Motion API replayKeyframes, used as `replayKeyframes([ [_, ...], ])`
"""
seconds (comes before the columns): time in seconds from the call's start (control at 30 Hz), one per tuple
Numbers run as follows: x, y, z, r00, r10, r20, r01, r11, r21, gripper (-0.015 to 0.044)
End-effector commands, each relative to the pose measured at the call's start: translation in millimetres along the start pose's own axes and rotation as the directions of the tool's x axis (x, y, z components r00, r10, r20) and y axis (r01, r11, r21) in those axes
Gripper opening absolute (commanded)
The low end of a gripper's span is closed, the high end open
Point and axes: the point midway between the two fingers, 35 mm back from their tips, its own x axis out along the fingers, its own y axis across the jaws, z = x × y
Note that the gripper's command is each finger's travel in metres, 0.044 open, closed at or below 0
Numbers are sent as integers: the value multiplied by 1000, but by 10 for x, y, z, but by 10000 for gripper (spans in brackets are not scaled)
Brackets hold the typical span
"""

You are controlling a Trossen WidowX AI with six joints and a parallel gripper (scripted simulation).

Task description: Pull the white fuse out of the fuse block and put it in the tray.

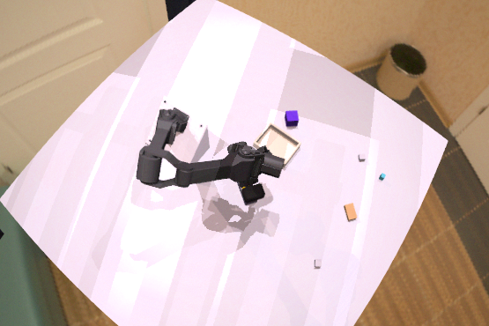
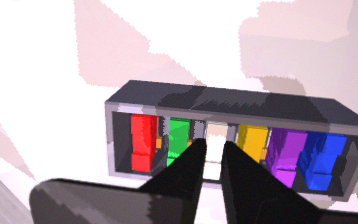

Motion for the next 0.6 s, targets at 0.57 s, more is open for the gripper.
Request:
replayKeyframes([
  [0.57,-95,-3,7,1000,0,1,0,1000,-1,0],
])
